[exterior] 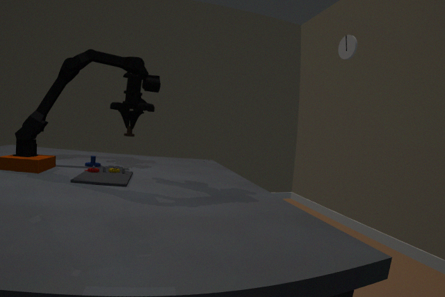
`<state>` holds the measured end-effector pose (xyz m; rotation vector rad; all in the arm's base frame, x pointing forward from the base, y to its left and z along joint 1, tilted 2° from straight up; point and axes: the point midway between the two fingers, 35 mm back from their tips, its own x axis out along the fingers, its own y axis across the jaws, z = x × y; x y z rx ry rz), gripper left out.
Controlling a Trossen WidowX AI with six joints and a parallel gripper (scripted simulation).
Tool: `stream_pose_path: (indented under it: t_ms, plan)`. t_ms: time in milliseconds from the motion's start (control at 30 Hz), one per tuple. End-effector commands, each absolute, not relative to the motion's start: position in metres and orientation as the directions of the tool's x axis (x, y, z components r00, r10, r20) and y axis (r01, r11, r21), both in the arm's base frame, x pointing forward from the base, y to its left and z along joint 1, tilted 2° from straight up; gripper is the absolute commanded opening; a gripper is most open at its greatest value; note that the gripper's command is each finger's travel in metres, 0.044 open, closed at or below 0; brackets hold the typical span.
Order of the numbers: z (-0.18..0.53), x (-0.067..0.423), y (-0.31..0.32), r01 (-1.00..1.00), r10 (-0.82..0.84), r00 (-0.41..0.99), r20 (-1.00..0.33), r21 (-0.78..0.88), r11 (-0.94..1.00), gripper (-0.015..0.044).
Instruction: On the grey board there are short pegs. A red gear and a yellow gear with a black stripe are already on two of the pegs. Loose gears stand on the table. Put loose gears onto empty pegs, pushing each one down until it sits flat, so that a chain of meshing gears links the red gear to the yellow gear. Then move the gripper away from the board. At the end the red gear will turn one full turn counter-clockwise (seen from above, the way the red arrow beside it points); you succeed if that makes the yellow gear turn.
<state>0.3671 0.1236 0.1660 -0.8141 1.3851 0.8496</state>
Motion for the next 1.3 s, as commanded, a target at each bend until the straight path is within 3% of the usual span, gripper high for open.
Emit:
stream_pose_path:
  t_ms: [0,1267]
  plan:
    - [0.167,0.365,0.121,-0.881,0.034,0.008,-0.999,0.009,0.473,0.0000]
    - [0.135,0.350,0.083,-0.881,0.031,0.008,-0.999,0.008,0.473,0.0000]
